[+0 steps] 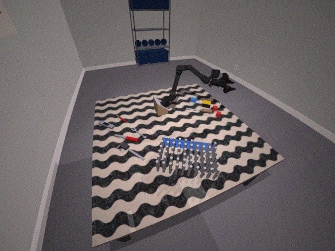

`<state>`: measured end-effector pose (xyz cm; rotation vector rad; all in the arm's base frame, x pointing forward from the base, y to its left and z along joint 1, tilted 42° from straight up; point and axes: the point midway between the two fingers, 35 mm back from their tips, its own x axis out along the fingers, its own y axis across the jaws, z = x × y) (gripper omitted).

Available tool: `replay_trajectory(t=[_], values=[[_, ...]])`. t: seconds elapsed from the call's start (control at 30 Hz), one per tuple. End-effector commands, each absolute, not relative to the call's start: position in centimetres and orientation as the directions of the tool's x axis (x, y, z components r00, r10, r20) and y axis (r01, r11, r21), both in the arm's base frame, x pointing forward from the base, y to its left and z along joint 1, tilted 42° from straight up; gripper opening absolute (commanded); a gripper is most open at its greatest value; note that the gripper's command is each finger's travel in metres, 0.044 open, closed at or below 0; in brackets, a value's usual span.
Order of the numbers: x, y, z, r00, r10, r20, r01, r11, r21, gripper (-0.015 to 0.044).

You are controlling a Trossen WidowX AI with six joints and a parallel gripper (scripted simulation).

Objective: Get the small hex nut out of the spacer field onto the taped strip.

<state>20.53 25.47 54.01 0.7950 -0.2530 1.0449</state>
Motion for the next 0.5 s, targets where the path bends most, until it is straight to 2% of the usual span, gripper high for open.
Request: replay_trajectory(t=[0.0,0.23,0.47], values=[[24.5,25.4,50.4,0.581,0.674,0.456,-0.803,0.385,0.454,0.0440],[32.8,22.7,41.8,0.742,0.619,0.258,-0.663,0.619,0.422,0.0440],[39.1,16.5,32.6,0.865,0.499,0.044,-0.478,0.796,0.372,0.0440]])
